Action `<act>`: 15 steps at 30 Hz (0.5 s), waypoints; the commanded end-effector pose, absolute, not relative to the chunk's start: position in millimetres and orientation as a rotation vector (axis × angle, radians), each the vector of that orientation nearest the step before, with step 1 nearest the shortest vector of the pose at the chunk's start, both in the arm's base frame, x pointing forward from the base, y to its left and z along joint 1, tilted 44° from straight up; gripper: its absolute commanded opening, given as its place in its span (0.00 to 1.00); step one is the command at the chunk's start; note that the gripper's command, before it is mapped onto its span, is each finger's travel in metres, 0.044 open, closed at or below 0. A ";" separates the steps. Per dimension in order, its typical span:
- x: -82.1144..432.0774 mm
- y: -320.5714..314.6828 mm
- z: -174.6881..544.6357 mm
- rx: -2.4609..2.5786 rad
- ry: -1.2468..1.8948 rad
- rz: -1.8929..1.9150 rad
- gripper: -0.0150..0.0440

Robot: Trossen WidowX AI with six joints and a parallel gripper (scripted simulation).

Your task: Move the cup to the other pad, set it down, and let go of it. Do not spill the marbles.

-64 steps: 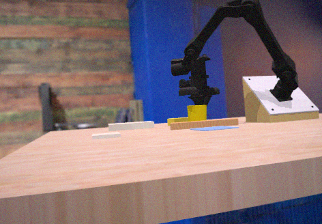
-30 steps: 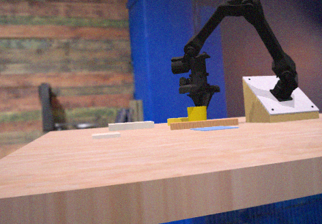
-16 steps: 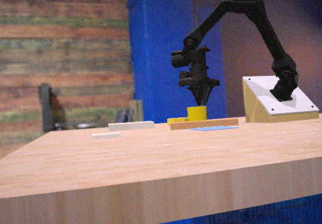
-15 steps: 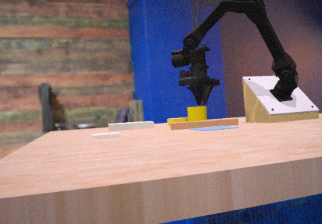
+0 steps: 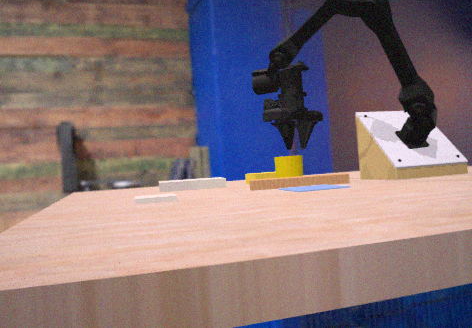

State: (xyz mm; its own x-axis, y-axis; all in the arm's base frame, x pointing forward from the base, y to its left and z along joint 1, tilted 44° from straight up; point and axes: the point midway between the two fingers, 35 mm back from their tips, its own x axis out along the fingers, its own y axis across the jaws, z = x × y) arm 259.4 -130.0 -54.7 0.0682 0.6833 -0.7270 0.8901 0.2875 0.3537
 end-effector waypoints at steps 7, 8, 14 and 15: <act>259.0 -143.0 -42.3 1.452 1.670 -0.296 1.00; 258.6 -146.0 -39.1 1.451 1.670 -0.296 1.00; 255.7 -163.6 -19.5 1.447 1.668 -0.297 1.00; 255.0 -166.5 -16.2 1.446 1.667 -0.297 1.00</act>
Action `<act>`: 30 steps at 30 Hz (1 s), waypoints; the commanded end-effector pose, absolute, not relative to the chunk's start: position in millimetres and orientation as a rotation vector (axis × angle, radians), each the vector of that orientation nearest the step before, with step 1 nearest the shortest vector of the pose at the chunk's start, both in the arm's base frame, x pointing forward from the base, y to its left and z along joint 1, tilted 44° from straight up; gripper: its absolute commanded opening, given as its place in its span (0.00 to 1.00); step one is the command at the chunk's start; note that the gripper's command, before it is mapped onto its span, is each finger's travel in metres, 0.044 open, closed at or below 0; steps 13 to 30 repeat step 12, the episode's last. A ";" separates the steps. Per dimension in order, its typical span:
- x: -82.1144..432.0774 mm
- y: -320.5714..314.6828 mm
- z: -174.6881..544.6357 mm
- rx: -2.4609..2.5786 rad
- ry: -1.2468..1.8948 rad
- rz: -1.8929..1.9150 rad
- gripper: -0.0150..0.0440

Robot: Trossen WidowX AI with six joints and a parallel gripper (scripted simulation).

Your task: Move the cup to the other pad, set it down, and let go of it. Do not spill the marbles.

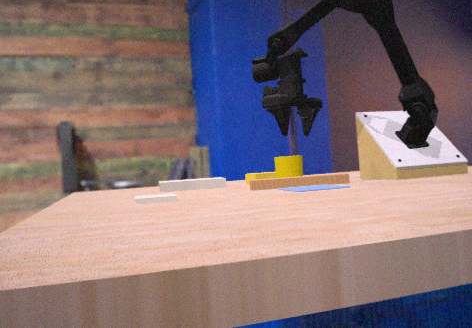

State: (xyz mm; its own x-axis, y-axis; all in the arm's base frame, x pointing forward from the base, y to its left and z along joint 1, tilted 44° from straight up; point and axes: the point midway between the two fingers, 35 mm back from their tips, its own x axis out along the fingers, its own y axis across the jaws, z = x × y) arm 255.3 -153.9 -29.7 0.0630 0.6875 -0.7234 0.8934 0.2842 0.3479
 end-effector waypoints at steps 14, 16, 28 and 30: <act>252.0 -170.5 -11.7 1.455 1.669 -0.298 1.00; 252.0 -170.5 -11.7 1.455 1.669 -0.298 1.00; 252.0 -170.5 -11.7 1.455 1.669 -0.298 1.00; 252.0 -170.5 -11.7 1.455 1.669 -0.298 1.00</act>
